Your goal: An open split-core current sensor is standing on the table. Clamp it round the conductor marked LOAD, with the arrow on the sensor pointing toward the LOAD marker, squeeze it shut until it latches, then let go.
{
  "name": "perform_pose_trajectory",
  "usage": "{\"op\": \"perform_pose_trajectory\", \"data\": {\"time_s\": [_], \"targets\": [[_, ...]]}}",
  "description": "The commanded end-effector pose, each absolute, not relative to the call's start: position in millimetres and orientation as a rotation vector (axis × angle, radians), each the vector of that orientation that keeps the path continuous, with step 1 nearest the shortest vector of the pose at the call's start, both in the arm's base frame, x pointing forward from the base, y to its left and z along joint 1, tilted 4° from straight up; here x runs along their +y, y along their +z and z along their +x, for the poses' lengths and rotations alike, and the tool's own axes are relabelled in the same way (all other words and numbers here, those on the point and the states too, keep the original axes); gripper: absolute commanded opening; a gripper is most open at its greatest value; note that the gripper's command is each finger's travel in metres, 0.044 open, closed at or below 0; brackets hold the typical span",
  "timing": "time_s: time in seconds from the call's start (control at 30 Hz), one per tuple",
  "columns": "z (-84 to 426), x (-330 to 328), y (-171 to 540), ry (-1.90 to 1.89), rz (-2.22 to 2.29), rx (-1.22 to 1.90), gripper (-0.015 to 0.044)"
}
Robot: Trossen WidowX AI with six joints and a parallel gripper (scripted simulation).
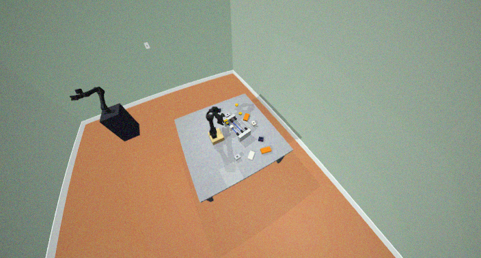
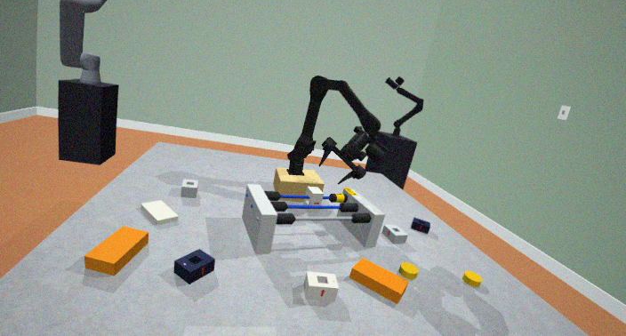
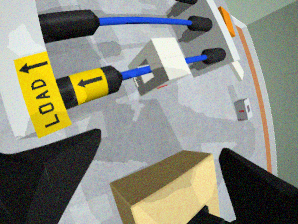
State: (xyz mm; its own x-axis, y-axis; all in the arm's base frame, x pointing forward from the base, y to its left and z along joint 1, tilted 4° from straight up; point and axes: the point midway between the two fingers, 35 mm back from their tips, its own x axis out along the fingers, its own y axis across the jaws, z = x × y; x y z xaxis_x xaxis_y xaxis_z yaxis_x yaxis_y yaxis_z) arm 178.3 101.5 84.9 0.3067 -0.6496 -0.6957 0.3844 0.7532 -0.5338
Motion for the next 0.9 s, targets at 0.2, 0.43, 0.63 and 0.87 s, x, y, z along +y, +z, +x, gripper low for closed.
{"op": "perform_pose_trajectory", "data": {"time_s": [0.2, 0.43, 0.63, 0.87], "targets": [[212, 77, 91, -0.066, -0.717, 1.590, 0.0440], [225, 67, 96, 0.238, -0.842, 1.643, 0.0440], [236, 56, 102, 0.505, -0.933, 1.625, 0.0440], [250, 42, 110, 0.806, -1.052, 1.528, 0.0440]]}}
